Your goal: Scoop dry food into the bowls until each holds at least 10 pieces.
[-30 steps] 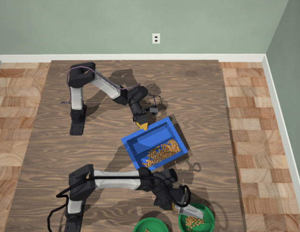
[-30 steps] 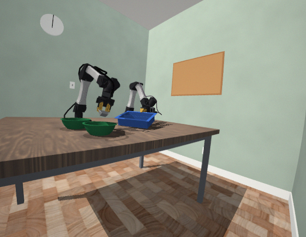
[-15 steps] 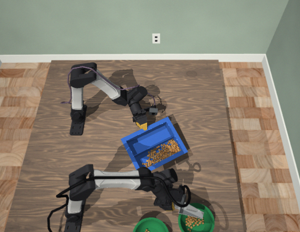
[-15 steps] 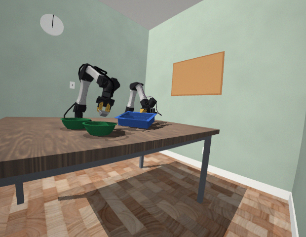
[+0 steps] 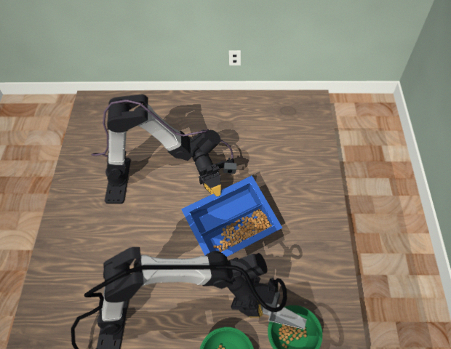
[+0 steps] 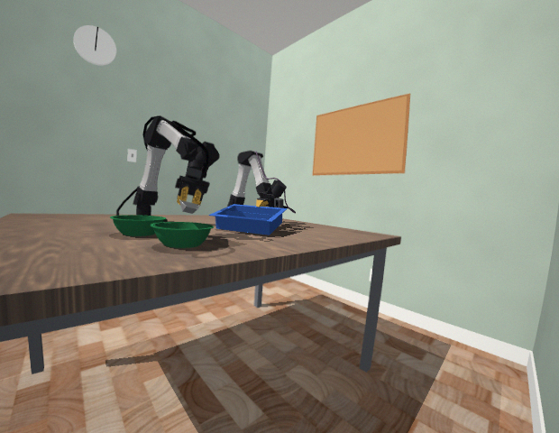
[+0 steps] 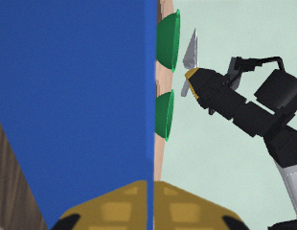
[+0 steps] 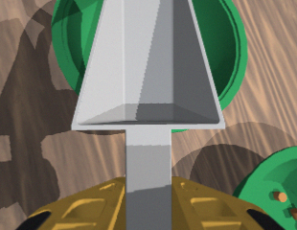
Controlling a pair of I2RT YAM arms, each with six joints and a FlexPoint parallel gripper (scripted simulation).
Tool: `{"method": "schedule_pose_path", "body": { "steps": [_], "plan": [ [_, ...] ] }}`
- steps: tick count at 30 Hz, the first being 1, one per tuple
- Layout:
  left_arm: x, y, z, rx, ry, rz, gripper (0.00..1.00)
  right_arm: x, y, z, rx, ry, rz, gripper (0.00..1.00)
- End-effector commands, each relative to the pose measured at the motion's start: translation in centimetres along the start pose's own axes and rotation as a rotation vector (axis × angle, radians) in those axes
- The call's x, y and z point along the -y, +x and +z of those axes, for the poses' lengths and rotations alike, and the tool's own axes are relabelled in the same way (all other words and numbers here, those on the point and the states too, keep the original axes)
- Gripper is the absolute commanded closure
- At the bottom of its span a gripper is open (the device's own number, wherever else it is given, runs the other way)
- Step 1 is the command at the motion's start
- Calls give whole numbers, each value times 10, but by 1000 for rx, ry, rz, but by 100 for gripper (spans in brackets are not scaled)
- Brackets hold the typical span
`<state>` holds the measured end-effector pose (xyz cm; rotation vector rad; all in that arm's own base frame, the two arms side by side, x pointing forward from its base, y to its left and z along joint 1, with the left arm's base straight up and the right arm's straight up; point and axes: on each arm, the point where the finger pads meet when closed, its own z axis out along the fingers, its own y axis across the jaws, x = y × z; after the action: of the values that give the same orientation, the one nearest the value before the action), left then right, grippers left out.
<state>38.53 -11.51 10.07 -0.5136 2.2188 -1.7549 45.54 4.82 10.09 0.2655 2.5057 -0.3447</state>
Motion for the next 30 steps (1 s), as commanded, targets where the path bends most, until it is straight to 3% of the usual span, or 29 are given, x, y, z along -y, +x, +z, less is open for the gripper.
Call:
{"method": "schedule_pose_path", "body": {
  "steps": [1,6,7,13,18,23,25,30],
  "plan": [
    [-16,0,0,10,-10,-27,100,2,-26,-18,88,-16,34,100],
    [-17,2,1,6,-6,-29,100,2,-26,-18,88,-16,34,100],
    [-18,1,0,8,-7,-32,72,2,-26,-18,88,-16,34,100],
    [-8,-3,1,-3,13,-5,72,2,-26,-18,88,-16,34,100],
    [23,-8,-4,13,46,78,72,2,-26,-18,88,-16,34,100],
    [16,-4,-6,12,40,55,72,2,-26,-18,88,-16,34,100],
    [-15,3,-2,-2,10,-29,72,2,-26,-18,88,-16,34,100],
    [-16,1,-3,6,12,-24,72,2,-26,-18,88,-16,34,100]
  ]
}}
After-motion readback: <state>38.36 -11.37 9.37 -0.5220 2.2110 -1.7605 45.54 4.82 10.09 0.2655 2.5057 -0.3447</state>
